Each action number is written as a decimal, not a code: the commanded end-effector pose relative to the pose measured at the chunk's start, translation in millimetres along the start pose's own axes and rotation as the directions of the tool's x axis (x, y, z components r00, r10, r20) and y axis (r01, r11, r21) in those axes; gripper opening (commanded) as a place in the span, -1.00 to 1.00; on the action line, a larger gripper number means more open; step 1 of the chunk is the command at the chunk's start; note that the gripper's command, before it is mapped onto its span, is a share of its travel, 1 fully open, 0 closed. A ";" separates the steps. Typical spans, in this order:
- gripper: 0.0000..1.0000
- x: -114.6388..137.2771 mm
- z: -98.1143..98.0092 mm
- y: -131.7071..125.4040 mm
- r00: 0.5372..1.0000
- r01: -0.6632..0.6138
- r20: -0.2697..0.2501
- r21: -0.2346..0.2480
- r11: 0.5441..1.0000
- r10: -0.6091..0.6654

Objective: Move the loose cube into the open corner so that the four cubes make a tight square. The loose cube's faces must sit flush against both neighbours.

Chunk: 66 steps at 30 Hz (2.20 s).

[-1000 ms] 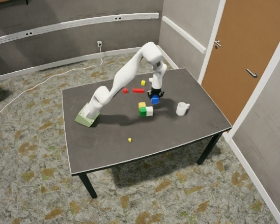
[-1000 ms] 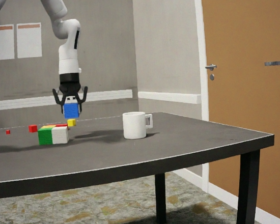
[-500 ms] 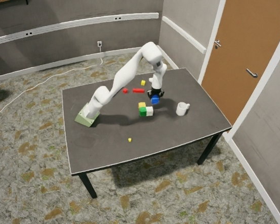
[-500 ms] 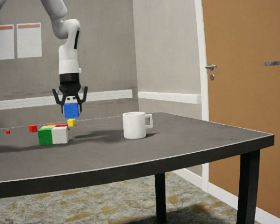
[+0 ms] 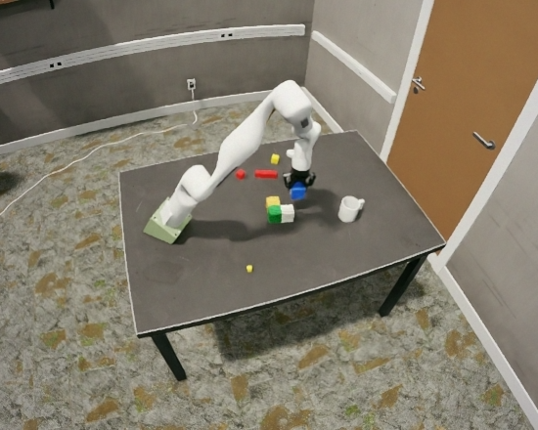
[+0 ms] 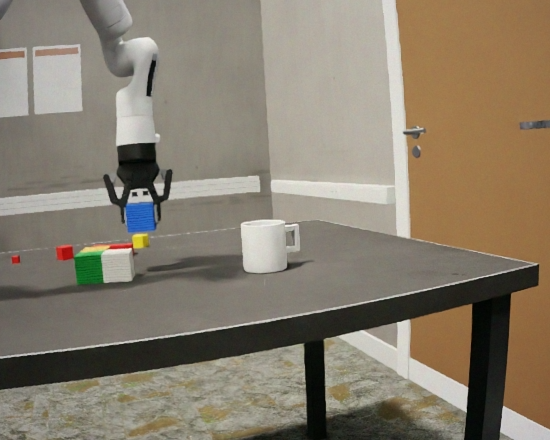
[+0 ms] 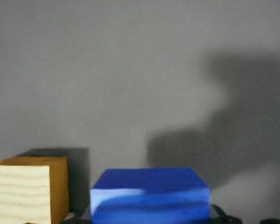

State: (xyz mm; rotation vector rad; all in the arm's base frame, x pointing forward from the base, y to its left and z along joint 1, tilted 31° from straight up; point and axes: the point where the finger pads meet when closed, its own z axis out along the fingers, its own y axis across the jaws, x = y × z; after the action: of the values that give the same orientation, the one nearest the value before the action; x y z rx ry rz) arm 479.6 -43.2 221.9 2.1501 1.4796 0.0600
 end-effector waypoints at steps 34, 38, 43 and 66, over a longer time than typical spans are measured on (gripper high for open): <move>-0.80 0.6 -0.6 0.6 1.000 0.000 -0.001 -0.001 1.000 0.000; -0.80 0.6 -0.6 0.6 1.000 0.000 -0.001 -0.001 1.000 0.000; -0.80 0.6 -0.6 0.6 1.000 0.000 -0.001 -0.001 1.000 0.000; -0.80 0.6 5.3 0.6 1.000 0.000 -0.001 -0.001 1.000 0.000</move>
State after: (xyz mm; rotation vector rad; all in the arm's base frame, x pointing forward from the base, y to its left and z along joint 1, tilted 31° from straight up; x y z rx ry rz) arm 481.8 -44.5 218.6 2.1494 1.4795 0.0629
